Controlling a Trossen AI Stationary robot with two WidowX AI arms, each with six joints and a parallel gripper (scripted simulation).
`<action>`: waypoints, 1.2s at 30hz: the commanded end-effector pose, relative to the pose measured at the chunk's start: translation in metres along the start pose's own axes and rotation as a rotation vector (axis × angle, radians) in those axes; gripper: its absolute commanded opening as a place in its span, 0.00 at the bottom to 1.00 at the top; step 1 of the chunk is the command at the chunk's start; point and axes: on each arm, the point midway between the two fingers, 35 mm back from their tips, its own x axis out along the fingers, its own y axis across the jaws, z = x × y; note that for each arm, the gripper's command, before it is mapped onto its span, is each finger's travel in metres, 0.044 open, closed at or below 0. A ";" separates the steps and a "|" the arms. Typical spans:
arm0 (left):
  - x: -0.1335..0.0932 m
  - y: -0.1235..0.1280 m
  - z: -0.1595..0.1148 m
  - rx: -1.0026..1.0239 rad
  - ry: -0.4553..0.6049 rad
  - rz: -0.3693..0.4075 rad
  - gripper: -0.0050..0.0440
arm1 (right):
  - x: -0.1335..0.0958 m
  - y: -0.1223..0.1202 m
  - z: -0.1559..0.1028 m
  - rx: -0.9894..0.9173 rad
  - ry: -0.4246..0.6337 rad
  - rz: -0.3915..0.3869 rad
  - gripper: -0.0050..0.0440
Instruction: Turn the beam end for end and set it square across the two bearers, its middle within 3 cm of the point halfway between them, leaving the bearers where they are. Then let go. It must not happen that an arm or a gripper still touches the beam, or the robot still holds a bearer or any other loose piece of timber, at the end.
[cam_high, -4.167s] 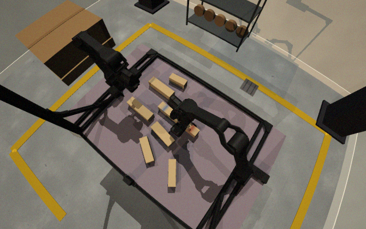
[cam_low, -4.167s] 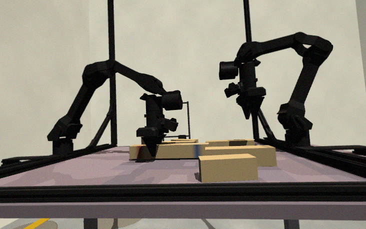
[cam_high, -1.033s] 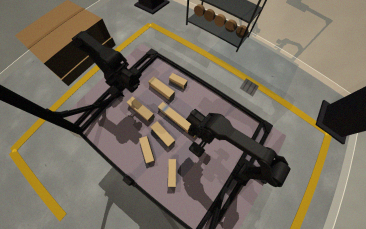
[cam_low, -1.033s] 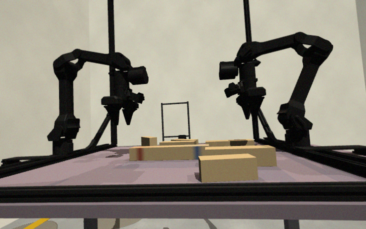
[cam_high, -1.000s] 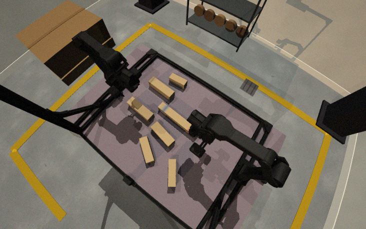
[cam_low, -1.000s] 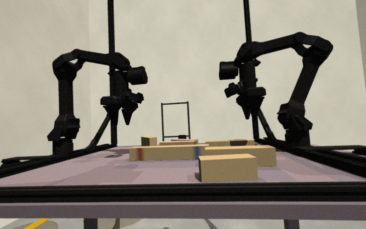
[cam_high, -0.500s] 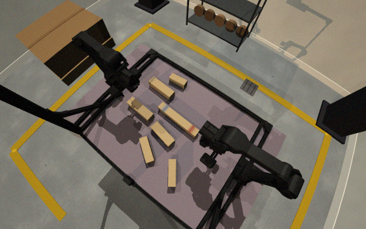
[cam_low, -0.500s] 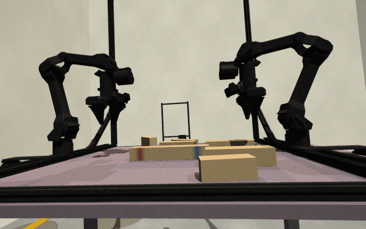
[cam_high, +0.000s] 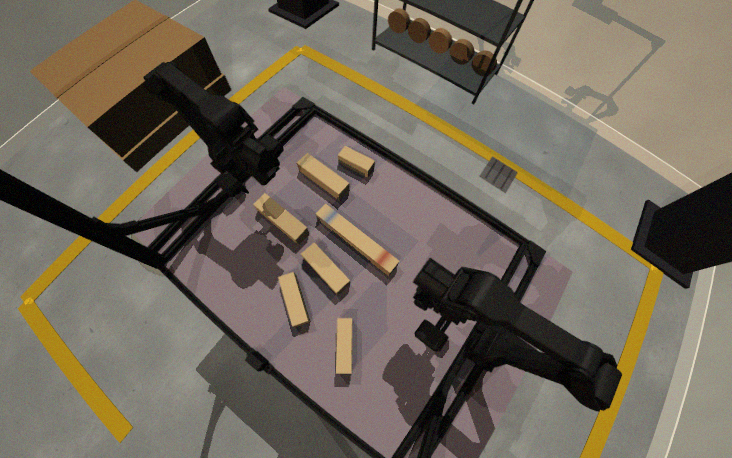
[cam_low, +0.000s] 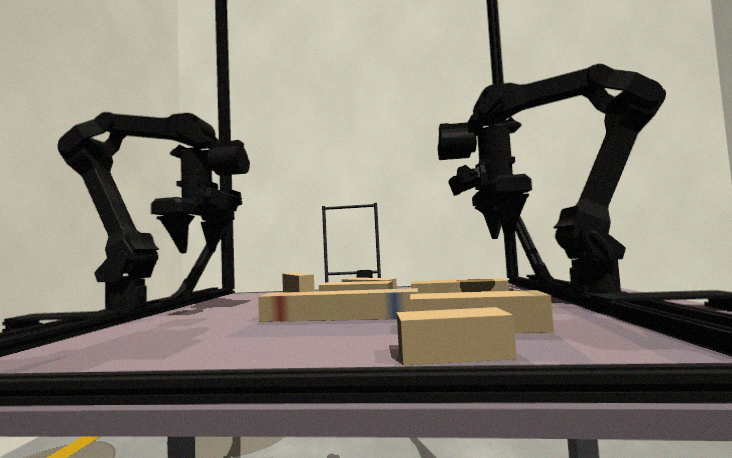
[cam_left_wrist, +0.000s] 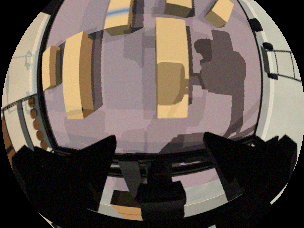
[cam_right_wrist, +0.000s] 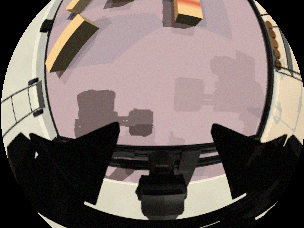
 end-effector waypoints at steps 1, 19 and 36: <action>0.000 0.000 0.002 0.003 0.000 0.000 1.00 | 0.002 0.000 -0.003 0.007 0.005 -0.002 1.00; 0.010 0.009 0.034 0.003 0.000 0.000 1.00 | 0.002 0.000 -0.003 0.007 0.005 -0.002 1.00; 0.020 0.018 0.066 0.003 0.000 0.000 1.00 | 0.002 0.000 -0.003 0.007 0.005 -0.002 1.00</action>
